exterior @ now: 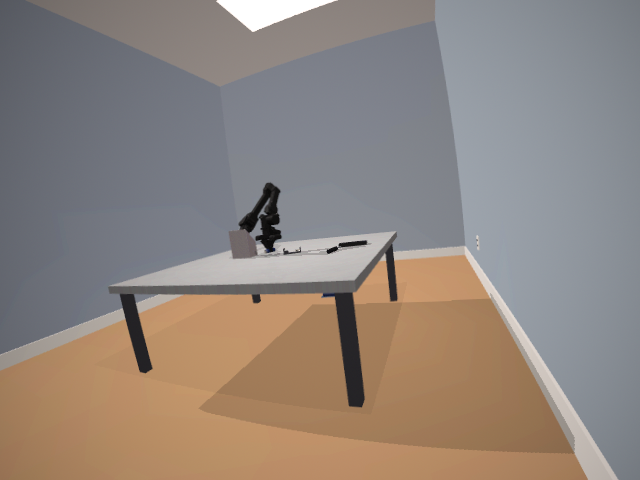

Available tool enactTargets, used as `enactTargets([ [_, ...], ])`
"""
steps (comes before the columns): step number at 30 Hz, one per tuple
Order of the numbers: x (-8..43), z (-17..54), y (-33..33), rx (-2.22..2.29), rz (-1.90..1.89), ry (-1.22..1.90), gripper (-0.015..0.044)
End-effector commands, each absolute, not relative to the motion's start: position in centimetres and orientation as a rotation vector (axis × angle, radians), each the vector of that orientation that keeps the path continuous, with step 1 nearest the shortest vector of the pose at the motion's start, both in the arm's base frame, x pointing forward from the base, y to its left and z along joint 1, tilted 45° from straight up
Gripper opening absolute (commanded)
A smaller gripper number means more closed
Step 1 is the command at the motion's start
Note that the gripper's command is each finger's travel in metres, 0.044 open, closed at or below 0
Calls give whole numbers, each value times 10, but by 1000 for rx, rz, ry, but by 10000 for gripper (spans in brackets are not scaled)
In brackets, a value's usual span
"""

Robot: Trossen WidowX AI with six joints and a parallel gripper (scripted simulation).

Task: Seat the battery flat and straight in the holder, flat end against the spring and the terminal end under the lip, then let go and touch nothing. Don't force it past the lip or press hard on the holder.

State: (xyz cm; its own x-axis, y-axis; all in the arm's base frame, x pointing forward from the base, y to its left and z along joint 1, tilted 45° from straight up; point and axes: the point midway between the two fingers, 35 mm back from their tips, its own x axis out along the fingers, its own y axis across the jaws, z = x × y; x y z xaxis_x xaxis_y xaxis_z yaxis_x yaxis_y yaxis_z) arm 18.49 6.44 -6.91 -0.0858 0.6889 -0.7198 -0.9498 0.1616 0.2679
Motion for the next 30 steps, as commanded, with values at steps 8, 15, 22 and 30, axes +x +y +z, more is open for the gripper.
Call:
enactTargets([
  [8, 200, -44, 44, -344, 1391, 906, 74],
  [15, 243, -34, 45, -151, 1257, 1069, 74],
  [22, 283, -21, 50, 49, 1103, 1222, 74],
  [30, 318, -7, 59, 239, 945, 1352, 74],
])
